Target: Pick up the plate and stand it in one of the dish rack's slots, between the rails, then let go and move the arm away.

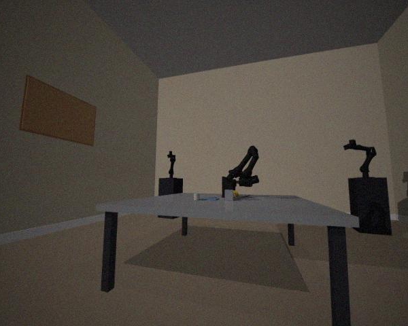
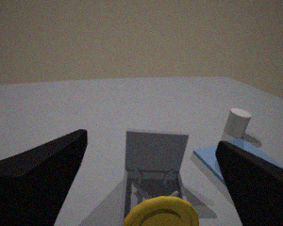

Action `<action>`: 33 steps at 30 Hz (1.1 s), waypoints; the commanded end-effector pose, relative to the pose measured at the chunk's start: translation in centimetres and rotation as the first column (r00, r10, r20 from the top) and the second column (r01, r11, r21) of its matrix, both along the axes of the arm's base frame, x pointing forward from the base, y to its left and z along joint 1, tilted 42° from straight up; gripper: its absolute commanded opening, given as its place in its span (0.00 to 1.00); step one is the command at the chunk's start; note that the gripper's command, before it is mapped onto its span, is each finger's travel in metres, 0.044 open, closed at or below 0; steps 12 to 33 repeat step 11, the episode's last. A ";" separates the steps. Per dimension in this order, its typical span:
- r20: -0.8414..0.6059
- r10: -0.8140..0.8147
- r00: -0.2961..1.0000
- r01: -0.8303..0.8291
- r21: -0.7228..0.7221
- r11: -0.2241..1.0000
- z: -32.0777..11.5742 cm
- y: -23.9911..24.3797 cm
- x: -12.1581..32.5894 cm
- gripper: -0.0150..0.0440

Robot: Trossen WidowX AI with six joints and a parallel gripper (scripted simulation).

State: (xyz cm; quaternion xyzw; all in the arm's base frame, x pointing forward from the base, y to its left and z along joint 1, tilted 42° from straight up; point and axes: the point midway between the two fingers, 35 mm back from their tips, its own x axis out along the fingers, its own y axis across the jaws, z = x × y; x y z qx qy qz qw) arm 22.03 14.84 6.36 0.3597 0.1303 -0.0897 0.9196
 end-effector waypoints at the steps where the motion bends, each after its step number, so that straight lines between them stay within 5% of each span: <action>1: 0.001 0.009 1.000 -0.009 -0.010 1.000 1.6 -1.6 0.1 0.93; 33: -0.031 0.014 0.999 -0.017 -0.079 0.997 2.7 -3.0 1.1 0.93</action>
